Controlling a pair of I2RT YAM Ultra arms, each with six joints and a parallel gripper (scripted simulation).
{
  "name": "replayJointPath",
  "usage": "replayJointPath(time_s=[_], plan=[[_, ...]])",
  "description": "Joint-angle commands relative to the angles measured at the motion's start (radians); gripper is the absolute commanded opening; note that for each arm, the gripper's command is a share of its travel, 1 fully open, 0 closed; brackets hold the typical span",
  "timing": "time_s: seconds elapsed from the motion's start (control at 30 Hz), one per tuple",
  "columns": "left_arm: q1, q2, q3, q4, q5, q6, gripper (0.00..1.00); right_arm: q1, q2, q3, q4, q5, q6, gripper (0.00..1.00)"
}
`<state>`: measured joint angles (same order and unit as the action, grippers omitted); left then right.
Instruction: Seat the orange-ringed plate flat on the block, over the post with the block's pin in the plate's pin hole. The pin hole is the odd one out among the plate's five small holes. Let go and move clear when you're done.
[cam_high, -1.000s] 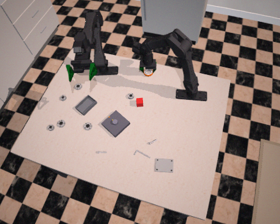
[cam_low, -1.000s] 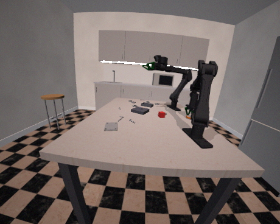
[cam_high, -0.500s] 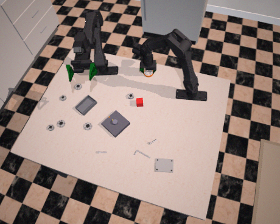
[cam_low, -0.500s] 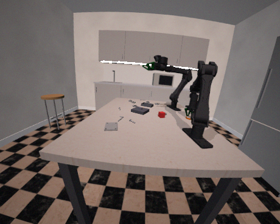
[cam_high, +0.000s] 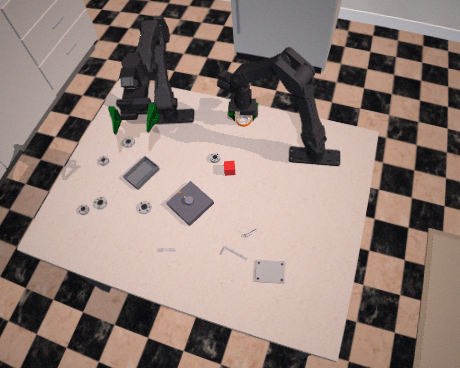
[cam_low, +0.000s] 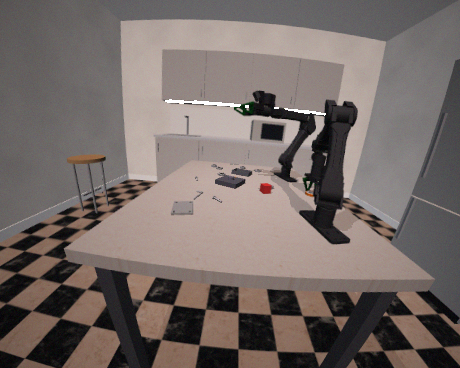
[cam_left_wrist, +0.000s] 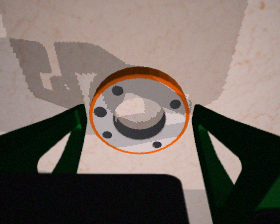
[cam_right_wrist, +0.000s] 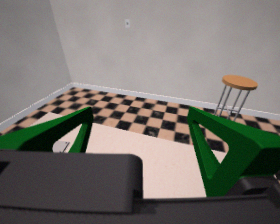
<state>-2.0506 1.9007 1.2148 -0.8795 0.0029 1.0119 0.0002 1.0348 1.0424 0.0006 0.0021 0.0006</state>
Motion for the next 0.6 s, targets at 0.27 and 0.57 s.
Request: replayJointPath(time_s=[0.27,0.57], plan=[[-0.004,-0.036,0.04,-0.027,0.006,-0.003,0.77,0.013,-0.026,0.039,0.013,0.008,0.004,1.0],[-0.003,-0.04,0.054,-0.047,0.006,-0.002,0.77,0.013,-0.026,0.039,0.013,0.008,0.004,1.0]])
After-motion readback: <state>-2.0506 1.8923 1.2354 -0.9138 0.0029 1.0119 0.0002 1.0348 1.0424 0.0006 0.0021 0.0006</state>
